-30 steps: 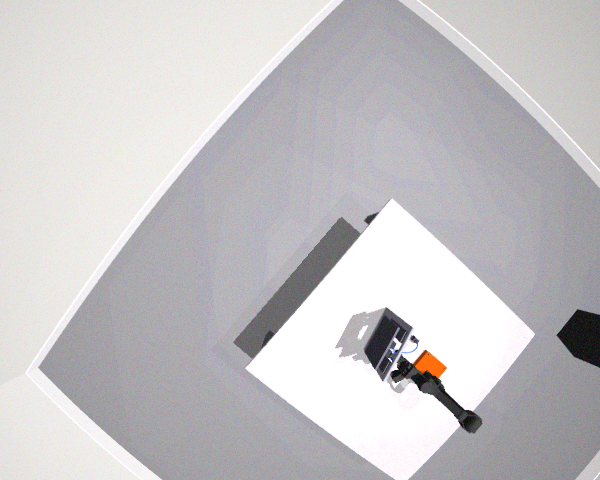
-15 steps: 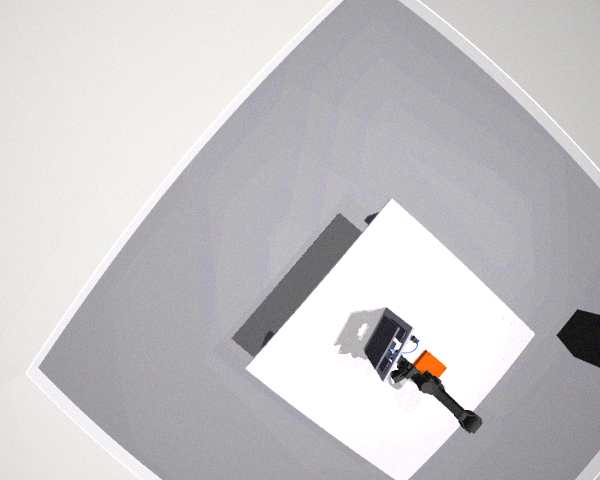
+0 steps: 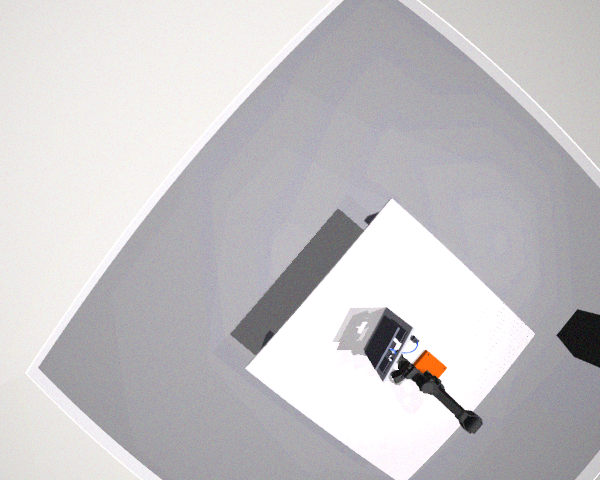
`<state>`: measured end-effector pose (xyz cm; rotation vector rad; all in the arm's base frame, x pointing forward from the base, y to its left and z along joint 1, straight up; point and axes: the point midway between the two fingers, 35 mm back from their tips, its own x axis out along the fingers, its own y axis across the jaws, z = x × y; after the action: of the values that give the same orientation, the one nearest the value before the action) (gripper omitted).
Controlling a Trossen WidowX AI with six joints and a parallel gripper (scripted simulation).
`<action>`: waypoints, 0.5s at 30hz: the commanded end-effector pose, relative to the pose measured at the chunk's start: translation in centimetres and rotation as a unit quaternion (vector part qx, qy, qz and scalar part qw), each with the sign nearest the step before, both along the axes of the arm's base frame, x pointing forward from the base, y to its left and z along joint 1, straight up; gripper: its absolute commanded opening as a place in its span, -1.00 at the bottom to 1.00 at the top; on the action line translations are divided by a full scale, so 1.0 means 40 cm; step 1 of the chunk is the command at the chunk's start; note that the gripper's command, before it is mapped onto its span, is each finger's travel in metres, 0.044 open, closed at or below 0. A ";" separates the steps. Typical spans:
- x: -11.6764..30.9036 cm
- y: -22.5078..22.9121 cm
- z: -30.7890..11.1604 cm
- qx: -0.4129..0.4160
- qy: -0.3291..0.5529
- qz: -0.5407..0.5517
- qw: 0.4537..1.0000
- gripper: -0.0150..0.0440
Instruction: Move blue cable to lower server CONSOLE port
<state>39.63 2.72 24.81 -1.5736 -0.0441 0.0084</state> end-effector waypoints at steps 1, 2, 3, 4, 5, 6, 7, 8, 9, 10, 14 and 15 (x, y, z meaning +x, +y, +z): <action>-0.008 -0.003 -0.002 -0.001 0.001 0.001 1.000 -0.49; -0.009 -0.003 -0.002 -0.001 0.001 0.001 1.000 -0.49; -0.012 -0.004 -0.002 -0.002 0.001 0.001 1.000 -0.49; -0.013 -0.004 -0.002 -0.002 0.001 0.001 1.000 -0.49; -0.015 -0.005 -0.002 -0.002 0.001 0.001 1.000 -0.49; -0.016 -0.005 -0.002 -0.002 0.001 0.001 1.000 -0.49; -0.018 -0.006 -0.002 -0.002 0.001 0.001 1.000 -0.49; -0.019 -0.006 -0.002 -0.002 0.001 0.001 1.000 -0.49; -0.022 -0.007 -0.002 -0.002 0.001 0.001 1.000 -0.49; -0.023 -0.007 -0.002 -0.002 0.001 0.001 1.000 -0.49; -0.030 -0.009 -0.002 -0.002 0.001 0.001 1.000 -0.49; -0.032 -0.010 -0.002 -0.002 0.001 0.001 1.000 -0.49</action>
<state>38.63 2.42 24.77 -1.5739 -0.0436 0.0091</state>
